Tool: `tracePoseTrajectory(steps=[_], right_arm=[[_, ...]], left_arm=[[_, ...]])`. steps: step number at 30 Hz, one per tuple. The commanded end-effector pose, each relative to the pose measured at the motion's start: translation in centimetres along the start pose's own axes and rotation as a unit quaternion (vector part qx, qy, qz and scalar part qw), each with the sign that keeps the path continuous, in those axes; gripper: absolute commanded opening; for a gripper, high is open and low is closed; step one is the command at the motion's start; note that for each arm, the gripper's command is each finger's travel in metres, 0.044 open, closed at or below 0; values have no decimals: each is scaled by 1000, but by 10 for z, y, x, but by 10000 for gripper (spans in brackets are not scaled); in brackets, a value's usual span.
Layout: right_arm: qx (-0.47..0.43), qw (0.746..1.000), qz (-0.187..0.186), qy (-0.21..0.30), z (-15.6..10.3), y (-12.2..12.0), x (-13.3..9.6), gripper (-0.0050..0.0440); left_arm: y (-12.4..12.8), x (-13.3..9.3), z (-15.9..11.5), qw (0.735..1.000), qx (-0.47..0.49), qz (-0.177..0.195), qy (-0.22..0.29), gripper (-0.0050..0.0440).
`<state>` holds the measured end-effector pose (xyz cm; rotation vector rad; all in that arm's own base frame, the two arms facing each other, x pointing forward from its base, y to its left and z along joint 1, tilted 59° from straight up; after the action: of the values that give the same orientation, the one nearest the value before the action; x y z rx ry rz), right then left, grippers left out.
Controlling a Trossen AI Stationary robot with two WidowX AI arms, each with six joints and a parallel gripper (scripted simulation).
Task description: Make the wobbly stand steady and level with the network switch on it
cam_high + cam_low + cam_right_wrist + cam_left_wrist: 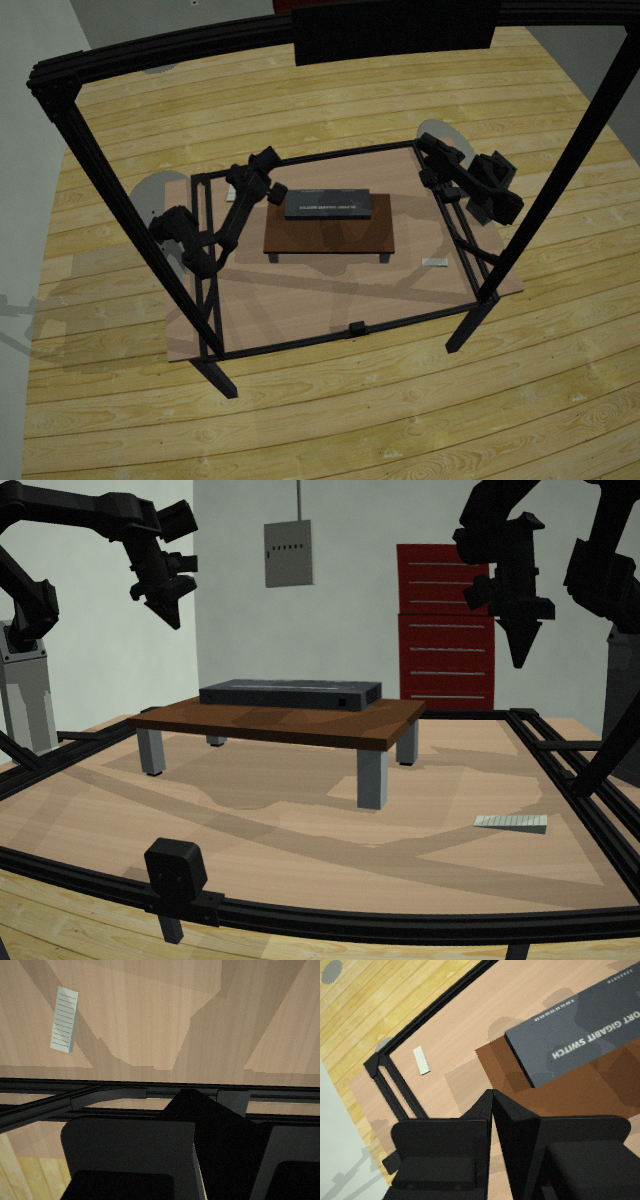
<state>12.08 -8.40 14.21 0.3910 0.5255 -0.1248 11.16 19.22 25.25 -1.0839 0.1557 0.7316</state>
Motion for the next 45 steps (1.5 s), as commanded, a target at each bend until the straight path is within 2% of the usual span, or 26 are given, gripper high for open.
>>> tracePoseTrajectory(steps=[1,4,8,14,15,20,25,31,32,37,42,45], right_arm=[[0,1000,0,0,0,0,0,0],[0,1000,0,0,0,0,0,0],[0,1000,0,0,0,0,0,0],[0,1000,0,0,0,0,0,0],[0,1000,0,0,0,0,0,0],[0,1000,0,0,0,0,0,0],[0,1000,0,0,0,0,0,0],[0,1000,0,0,0,0,0,0],[0,1000,0,0,0,0,0,0],[0,1000,0,0,0,0,0,0],[0,1000,0,0,0,0,0,0],[0,1000,0,0,0,0,0,0]], left_arm=[[-24,-12,36,995,72,-4,-65,0],[-47,-25,71,982,138,-4,-127,0],[-83,-47,113,952,218,-4,-213,0],[-83,-47,113,952,218,-4,-213,0],[-86,-55,107,950,221,-9,-219,0],[-133,-89,150,896,306,-8,-322,0],[-182,-131,183,824,374,-8,-424,0],[-182,-131,183,824,374,-8,-424,0],[-185,-138,174,820,378,-13,-431,0],[-234,-185,196,733,429,-14,-529,0],[-279,-235,204,634,461,-18,-621,0],[-279,-235,204,634,461,-18,-621,0]])
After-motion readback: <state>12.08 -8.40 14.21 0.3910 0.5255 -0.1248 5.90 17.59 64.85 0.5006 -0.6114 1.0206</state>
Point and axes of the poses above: on each arm, the point midway between the two fingers, 35 mm back from their tips, its own x axis out along the fingers, its own y axis across the jaws, z = x × y, the point moved 2 cm from there along -x, back along the fingers, and after that the axes turned 1 degree about x, right-handed, at the moved point
